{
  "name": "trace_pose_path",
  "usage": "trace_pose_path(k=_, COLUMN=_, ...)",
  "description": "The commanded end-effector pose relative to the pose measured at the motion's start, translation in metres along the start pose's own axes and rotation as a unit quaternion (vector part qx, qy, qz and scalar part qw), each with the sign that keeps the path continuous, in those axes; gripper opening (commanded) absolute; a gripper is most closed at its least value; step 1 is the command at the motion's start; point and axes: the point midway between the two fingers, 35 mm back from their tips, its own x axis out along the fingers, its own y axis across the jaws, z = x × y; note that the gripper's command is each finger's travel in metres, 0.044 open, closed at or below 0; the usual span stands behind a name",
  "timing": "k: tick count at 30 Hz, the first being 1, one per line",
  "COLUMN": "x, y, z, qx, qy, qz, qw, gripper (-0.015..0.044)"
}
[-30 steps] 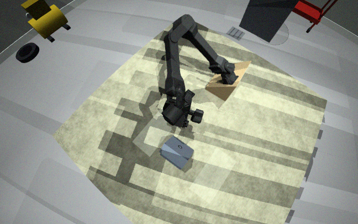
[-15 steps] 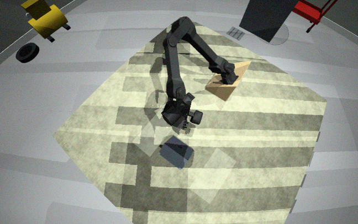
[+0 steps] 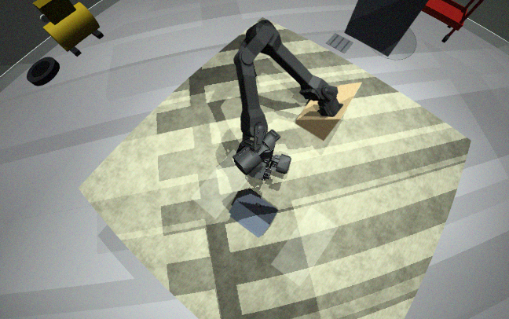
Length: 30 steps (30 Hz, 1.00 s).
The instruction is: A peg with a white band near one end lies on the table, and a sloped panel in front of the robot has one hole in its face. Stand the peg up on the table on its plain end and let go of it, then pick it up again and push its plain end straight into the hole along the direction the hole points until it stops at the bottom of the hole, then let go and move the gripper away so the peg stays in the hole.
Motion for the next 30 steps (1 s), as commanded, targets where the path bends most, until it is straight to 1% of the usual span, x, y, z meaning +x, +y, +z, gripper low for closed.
trace_pose_path(k=1, x=0.0014, y=0.002, z=0.0, qx=-0.004, qy=0.001, qz=0.003, qw=1.0, gripper=0.0177)
trace_pose_path(k=3, x=0.0014, y=0.002, z=0.0, qx=-0.004, qy=0.001, qz=0.003, qw=1.0, gripper=0.0125)
trace_pose_path(k=4, x=0.0014, y=0.002, z=0.0, qx=-0.004, qy=0.001, qz=0.003, qw=1.0, gripper=0.011)
trace_pose_path(k=12, x=0.0014, y=0.002, z=0.0, qx=-0.004, qy=0.001, qz=0.003, qw=1.0, gripper=0.011)
trace_pose_path(k=21, x=0.0014, y=0.002, z=0.0, qx=-0.004, qy=0.001, qz=0.003, qw=1.0, gripper=0.005)
trace_pose_path(k=30, x=-0.0007, y=0.0011, z=-0.0009, qx=-0.002, qy=-0.011, qz=0.001, qw=1.0, gripper=0.0049)
